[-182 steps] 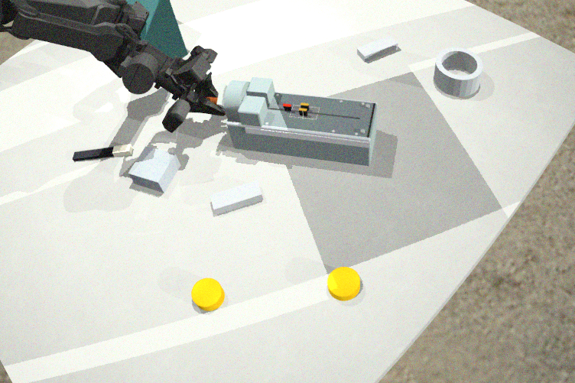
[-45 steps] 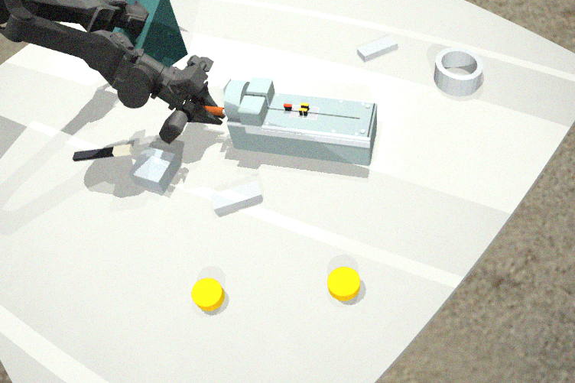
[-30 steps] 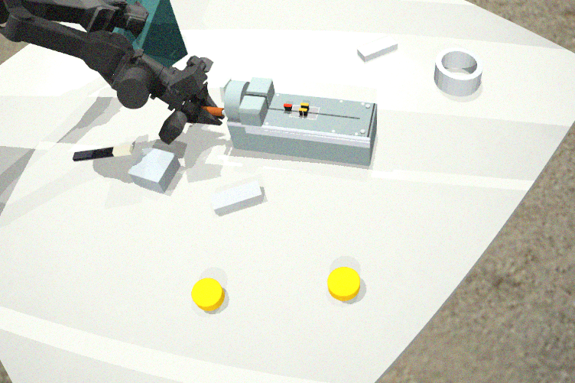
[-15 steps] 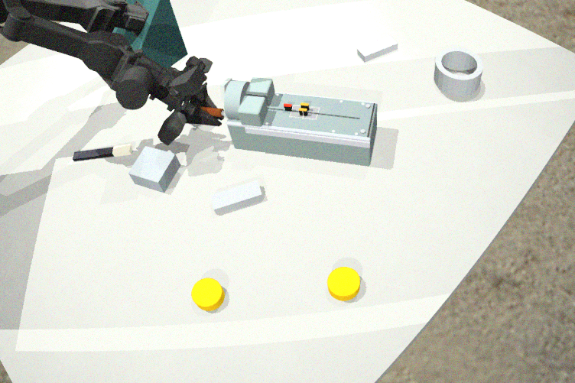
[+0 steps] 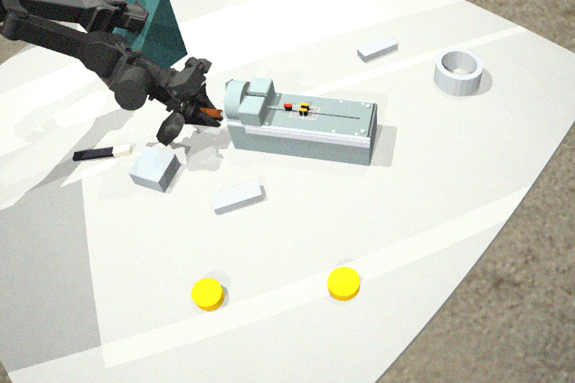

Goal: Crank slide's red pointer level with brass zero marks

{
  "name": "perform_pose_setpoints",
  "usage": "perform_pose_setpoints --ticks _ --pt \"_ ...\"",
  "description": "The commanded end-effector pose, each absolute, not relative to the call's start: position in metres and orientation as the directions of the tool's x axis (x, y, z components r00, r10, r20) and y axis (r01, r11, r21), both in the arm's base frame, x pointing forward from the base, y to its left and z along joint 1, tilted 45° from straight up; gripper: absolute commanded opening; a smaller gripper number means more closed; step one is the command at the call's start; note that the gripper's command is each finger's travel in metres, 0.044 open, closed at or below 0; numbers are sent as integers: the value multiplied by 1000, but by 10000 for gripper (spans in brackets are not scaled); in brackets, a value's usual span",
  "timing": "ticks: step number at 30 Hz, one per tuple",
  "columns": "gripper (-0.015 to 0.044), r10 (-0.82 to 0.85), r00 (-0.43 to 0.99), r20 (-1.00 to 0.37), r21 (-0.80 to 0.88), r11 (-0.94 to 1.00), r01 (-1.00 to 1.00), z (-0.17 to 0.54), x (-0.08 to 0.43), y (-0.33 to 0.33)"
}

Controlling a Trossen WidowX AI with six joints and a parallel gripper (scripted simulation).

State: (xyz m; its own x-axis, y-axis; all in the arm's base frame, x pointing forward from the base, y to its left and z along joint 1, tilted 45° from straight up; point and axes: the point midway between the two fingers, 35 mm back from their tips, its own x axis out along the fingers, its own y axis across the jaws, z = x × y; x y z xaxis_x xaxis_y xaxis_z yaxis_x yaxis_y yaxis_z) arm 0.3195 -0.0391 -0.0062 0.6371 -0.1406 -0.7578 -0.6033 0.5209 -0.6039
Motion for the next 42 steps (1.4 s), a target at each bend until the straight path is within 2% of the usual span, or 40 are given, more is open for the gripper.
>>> perform_pose_setpoints --ticks 1,42 --pt "0 -146 654 -742 -621 517 -589 2 323 -40" --pt "0 -144 655 -742 -620 519 -588 31 317 -9"
